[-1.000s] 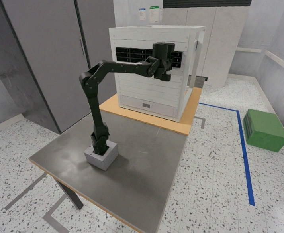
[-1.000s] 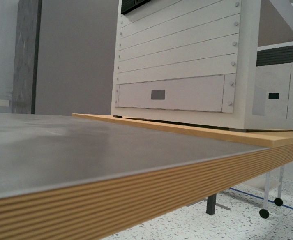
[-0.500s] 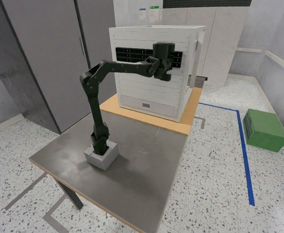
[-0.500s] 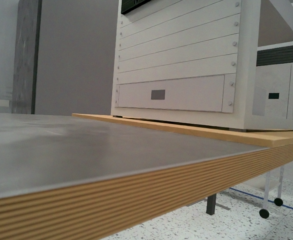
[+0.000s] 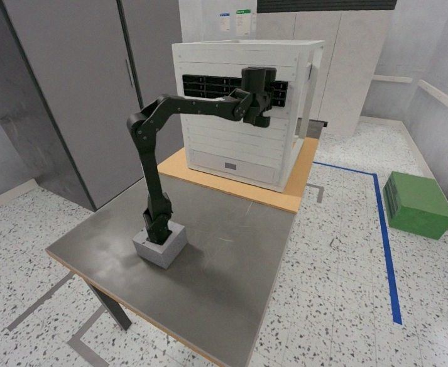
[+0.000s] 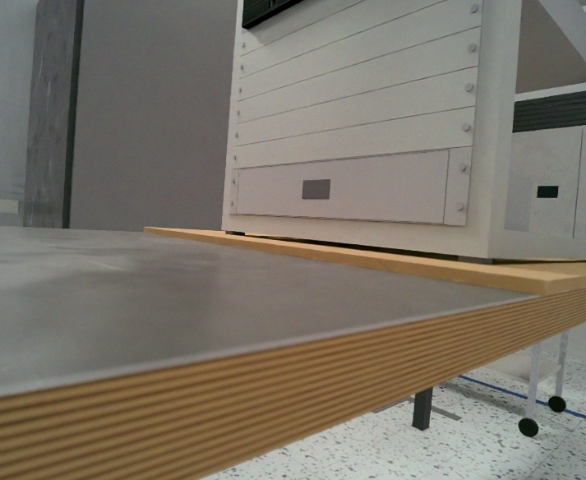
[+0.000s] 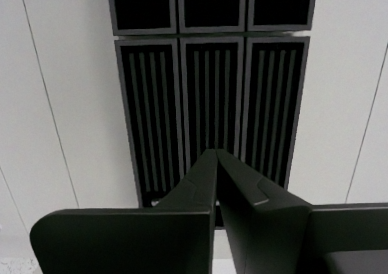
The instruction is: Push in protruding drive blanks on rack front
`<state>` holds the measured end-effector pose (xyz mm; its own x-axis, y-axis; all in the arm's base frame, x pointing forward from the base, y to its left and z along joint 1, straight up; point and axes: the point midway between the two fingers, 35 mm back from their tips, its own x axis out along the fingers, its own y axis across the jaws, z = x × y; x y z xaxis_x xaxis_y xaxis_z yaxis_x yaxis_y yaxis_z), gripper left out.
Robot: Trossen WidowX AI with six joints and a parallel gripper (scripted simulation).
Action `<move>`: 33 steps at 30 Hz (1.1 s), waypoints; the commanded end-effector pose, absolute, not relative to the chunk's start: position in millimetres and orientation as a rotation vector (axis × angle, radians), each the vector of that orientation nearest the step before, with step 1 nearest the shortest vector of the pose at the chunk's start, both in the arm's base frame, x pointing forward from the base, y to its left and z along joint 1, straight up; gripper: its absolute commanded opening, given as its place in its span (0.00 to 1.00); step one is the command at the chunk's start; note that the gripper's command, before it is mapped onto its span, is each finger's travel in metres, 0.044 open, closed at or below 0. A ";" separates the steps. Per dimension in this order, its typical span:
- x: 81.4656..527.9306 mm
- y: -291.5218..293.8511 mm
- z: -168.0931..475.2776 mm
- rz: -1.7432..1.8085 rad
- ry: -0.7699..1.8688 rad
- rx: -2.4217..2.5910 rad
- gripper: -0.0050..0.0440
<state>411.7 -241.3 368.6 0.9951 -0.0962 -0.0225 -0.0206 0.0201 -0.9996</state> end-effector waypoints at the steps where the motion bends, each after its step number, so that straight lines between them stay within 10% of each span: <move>1: 412.7 -240.2 379.6 -0.074 0.077 -1.567 0.00; 33: 418.5 -240.8 379.6 -0.074 0.077 -1.567 0.00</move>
<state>417.4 -241.8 368.8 0.9951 -0.0963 -0.0219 -0.0201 0.0194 -0.9996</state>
